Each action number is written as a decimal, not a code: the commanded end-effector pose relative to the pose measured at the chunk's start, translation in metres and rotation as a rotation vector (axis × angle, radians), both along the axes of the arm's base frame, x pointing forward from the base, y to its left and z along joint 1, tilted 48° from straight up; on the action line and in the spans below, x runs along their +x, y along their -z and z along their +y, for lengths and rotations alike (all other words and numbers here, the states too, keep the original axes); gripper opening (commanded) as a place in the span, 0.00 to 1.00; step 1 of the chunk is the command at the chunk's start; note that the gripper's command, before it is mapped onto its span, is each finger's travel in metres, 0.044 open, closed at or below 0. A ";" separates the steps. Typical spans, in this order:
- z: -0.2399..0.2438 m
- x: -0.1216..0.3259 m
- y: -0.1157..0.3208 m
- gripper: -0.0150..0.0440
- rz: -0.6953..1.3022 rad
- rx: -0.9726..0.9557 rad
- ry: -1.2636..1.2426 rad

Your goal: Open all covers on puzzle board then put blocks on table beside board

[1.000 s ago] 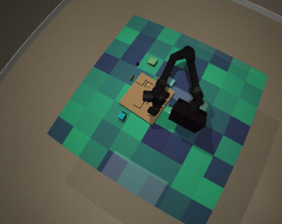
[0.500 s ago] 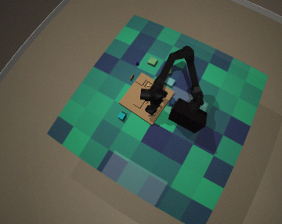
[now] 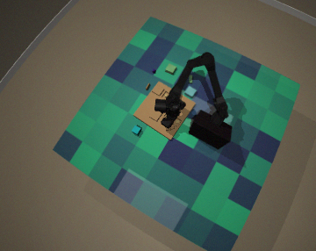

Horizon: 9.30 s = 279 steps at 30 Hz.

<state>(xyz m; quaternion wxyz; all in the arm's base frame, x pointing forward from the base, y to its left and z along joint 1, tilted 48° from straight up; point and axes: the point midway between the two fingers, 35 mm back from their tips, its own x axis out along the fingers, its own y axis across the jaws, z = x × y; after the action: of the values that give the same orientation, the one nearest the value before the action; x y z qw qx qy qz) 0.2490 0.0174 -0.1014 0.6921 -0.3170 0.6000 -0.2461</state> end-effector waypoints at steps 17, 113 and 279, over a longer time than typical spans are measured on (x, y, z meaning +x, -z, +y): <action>0.010 0.020 0.006 0.25 0.002 -0.004 -0.005; 0.097 0.055 0.002 0.25 -1.131 0.255 1.057; 0.060 0.148 0.026 0.25 -1.138 0.255 1.054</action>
<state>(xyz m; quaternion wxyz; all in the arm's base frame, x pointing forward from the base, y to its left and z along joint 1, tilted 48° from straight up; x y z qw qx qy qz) 0.3939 0.0791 -0.1296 0.7145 0.2692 0.2485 -0.5961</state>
